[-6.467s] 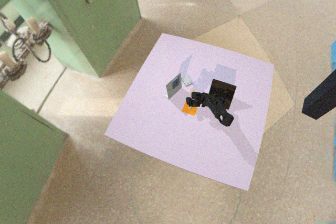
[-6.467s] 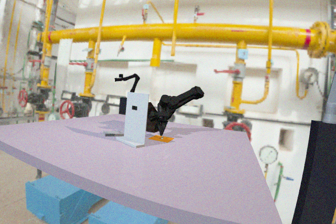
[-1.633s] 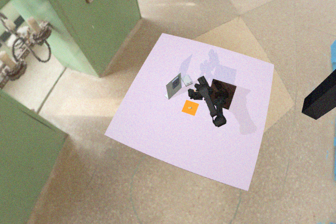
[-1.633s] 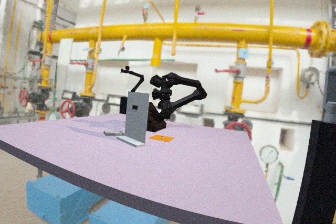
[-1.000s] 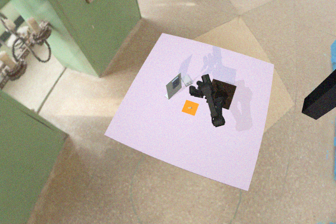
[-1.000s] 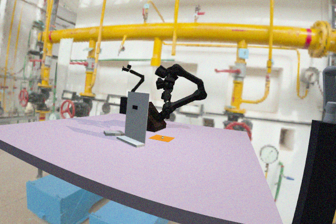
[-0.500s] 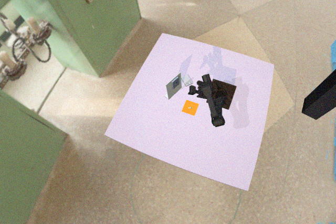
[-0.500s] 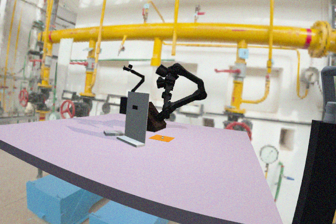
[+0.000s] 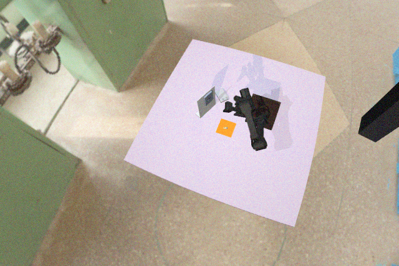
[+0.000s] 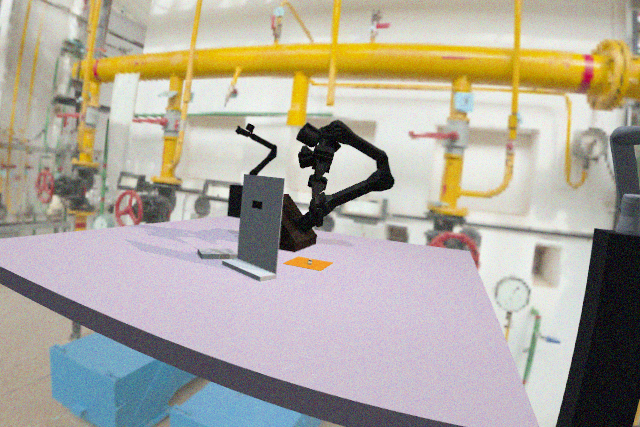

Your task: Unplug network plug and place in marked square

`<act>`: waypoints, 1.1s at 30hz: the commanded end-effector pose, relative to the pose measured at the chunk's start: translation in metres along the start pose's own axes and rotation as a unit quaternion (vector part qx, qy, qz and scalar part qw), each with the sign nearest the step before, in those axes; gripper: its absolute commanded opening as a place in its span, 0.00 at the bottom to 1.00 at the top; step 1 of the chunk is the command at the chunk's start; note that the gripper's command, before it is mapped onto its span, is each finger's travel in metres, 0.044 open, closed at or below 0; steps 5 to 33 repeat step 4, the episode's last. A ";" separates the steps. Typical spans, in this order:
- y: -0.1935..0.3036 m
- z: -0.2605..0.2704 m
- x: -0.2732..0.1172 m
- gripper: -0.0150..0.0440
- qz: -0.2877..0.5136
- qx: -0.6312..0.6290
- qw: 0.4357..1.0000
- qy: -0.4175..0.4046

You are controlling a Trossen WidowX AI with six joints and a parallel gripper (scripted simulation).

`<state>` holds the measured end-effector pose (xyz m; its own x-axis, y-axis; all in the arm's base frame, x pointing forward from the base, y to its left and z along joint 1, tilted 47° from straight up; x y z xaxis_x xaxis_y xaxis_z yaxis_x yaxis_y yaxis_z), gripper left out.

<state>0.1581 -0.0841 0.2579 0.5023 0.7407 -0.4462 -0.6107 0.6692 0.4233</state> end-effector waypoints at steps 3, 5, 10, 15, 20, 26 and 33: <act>0.000 0.000 0.000 1.00 0.000 -0.002 1.000 0.002; 0.000 0.000 0.000 1.00 0.000 -0.002 1.000 0.002; 0.000 0.000 0.000 1.00 0.000 -0.002 1.000 0.002; 0.000 0.000 0.000 1.00 0.000 -0.002 1.000 0.002; 0.000 0.000 0.000 1.00 0.000 -0.002 1.000 0.002; 0.000 0.000 0.000 1.00 0.000 -0.002 1.000 0.002; 0.000 0.000 0.000 1.00 0.000 -0.002 1.000 0.002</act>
Point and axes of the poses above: the point midway between the two fingers, 35 mm back from their tips, its own x axis out along the fingers, its own z axis across the jaws, y = z × x, the point moved 10 cm from there along -x, back along the fingers, and after that the axes turned 13 degrees about -x, right-handed, at the moved point
